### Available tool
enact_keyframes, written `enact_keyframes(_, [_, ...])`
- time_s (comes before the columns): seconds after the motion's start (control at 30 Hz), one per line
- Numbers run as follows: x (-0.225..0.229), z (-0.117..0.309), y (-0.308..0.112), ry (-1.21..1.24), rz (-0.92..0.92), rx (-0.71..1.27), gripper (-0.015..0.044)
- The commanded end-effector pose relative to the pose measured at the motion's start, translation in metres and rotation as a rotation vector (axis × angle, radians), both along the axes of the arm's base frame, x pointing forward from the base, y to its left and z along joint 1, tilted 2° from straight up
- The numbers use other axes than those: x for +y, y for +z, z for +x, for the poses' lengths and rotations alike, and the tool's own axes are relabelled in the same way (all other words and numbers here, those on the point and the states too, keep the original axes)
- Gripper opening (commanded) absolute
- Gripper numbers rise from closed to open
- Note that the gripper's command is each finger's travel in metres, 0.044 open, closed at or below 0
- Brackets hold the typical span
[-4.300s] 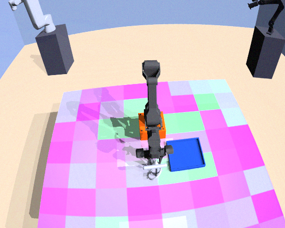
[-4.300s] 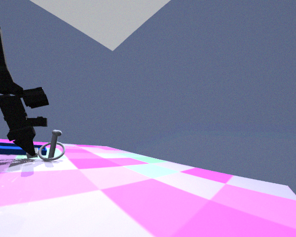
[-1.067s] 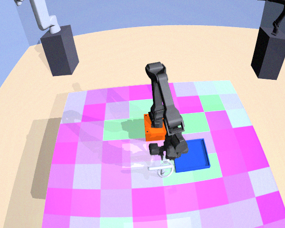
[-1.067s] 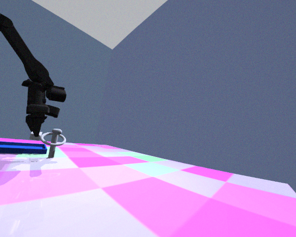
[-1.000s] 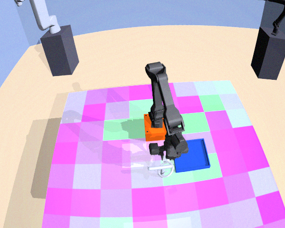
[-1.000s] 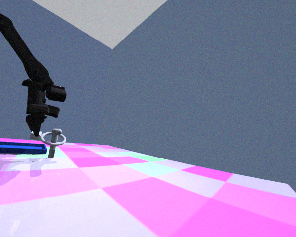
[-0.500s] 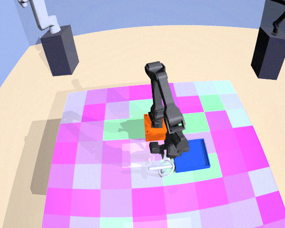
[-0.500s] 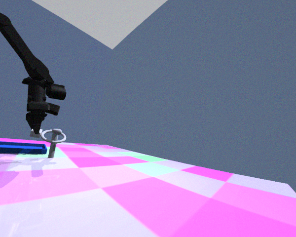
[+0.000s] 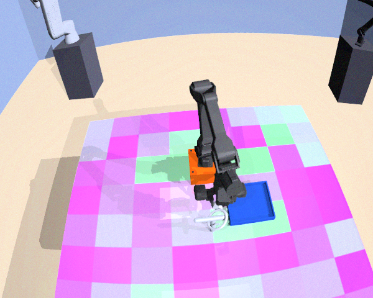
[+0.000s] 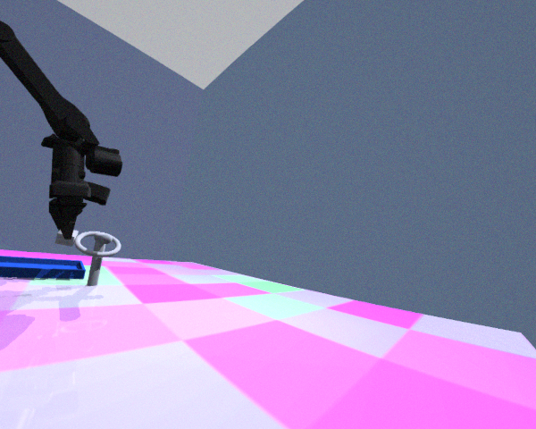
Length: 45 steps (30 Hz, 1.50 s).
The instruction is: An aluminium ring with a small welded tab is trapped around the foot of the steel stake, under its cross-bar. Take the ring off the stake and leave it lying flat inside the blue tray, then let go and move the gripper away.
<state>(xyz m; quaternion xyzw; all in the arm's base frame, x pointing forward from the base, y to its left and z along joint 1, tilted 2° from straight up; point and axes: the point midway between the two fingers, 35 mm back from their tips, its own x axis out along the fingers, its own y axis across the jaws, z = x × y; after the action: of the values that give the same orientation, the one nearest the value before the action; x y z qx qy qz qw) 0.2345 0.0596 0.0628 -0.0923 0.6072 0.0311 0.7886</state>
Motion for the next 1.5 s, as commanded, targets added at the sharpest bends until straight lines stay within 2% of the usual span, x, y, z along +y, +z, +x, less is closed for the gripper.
enact_keyframes(0.0, [-0.004,0.001,0.004,0.001,0.015,-0.004,0.0])
enact_keyframes(1.47, [-0.051,0.009,0.0,0.019,0.308,0.045,0.0])
